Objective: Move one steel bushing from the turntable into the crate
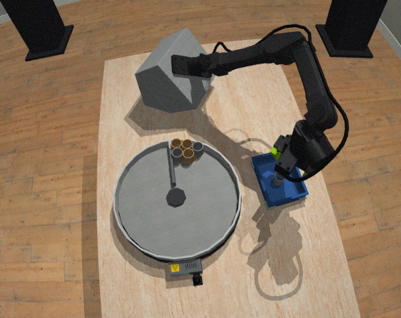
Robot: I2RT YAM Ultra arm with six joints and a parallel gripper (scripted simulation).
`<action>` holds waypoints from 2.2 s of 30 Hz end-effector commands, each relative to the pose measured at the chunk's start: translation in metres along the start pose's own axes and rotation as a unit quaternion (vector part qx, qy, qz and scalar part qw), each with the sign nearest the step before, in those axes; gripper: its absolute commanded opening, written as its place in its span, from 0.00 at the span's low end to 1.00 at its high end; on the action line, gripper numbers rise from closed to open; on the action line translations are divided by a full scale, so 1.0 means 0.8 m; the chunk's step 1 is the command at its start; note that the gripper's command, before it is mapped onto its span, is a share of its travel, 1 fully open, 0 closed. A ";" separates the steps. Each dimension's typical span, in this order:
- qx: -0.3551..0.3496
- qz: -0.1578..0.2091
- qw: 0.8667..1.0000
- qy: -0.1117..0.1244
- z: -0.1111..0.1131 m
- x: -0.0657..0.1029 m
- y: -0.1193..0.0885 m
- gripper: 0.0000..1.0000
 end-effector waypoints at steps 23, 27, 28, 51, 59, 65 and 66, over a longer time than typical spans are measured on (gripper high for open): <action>0.005 0.004 1.000 -0.007 0.001 0.025 -0.008 1.00; 0.005 0.004 1.000 -0.007 0.001 0.025 -0.008 1.00; 0.005 0.004 1.000 -0.007 0.001 0.025 -0.008 1.00; 0.005 0.004 1.000 -0.007 0.001 0.025 -0.008 1.00; 0.005 0.004 1.000 -0.007 0.001 0.025 -0.008 1.00; 0.005 0.004 1.000 -0.007 0.001 0.025 -0.008 1.00; 0.005 0.004 1.000 -0.007 0.001 0.025 -0.008 1.00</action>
Point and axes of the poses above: the point where the finger pads meet when closed, its own x axis back along the fingers, its own z axis across the jaws, y = z × x, the point moved 10 cm from there along x, back along the fingers, and after that the axes turned 6 degrees about x, right-handed, at the moved point
